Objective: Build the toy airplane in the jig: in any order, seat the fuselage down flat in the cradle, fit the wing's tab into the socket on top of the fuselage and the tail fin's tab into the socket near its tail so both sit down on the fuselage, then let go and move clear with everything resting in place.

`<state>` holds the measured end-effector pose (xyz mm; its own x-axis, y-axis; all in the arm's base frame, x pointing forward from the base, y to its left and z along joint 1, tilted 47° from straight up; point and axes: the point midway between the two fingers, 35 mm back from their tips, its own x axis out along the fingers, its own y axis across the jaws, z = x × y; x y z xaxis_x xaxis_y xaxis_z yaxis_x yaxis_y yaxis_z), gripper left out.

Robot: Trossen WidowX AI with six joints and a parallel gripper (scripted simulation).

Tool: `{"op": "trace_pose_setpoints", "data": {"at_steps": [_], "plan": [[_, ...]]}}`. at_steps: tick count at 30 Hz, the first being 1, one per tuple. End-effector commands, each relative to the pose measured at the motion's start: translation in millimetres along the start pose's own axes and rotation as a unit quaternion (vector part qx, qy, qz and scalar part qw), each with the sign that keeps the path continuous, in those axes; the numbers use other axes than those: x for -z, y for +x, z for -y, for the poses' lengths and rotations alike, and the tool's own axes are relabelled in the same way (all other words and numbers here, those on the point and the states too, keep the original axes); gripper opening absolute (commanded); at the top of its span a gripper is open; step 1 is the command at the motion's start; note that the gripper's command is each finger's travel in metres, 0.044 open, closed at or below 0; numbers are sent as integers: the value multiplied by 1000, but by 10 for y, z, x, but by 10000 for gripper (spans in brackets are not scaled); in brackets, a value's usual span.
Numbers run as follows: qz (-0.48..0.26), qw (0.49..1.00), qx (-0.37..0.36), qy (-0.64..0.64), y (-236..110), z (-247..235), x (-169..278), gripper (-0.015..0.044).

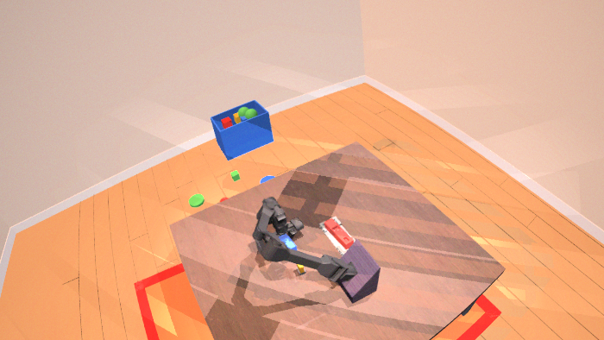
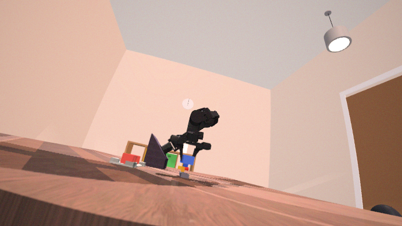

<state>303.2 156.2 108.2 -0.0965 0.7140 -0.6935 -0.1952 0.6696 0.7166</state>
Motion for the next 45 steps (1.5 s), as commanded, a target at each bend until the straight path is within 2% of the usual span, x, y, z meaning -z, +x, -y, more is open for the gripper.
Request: {"op": "trace_pose_setpoints", "data": {"at_steps": [1, 23, 28, 45], "plan": [[6, 1000, 4, -3, -170, 9, -30, 0], [5, 1000, -3, -1, -854, -11, 41, 0], [6, 1000, -2, 13, -853, 37, 33, 0], [8, 984, 4, 175, -781, 588, -25, 0]]}}
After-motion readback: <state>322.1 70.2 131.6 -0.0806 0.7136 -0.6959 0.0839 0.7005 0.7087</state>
